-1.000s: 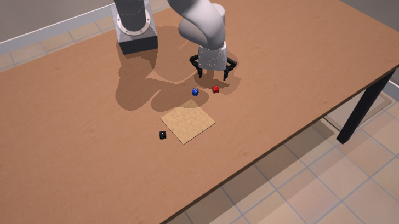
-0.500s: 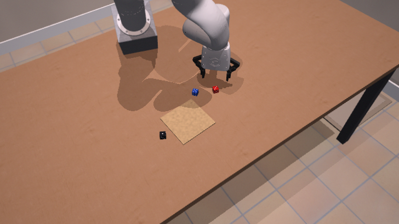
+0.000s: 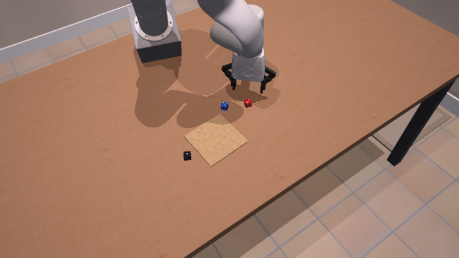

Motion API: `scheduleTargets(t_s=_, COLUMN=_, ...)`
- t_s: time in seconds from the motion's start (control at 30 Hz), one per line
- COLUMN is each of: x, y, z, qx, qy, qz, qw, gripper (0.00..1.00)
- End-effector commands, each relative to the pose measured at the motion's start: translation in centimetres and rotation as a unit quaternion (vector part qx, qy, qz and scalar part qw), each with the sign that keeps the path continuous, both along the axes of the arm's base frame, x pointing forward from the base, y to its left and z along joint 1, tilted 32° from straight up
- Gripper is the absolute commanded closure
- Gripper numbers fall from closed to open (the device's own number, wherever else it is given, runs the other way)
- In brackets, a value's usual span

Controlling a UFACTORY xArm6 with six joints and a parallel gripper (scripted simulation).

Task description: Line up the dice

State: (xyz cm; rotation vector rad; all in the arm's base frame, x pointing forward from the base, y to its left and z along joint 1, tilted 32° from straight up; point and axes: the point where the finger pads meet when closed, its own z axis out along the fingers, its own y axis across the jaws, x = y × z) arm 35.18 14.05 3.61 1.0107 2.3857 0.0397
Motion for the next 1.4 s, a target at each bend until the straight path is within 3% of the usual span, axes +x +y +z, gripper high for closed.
scheduleTargets(t_s=0.0, x=0.0, y=0.1, z=0.1, qx=0.001, qy=-0.001, qz=0.000, qw=1.000, gripper=0.00)
scheduleTargets(t_s=0.63, x=-0.4, y=0.2, z=0.8, qx=0.001, qy=-0.001, qz=0.000, qw=1.000, gripper=0.00)
scheduleTargets(t_s=1.13, x=-4.5, y=1.7, z=7.9, qx=0.001, qy=-0.001, qz=0.000, qw=1.000, gripper=0.00)
scheduleTargets(t_s=1.37, x=-5.3, y=2.0, z=9.3, qx=0.001, qy=-0.001, qz=0.000, qw=1.000, gripper=0.00)
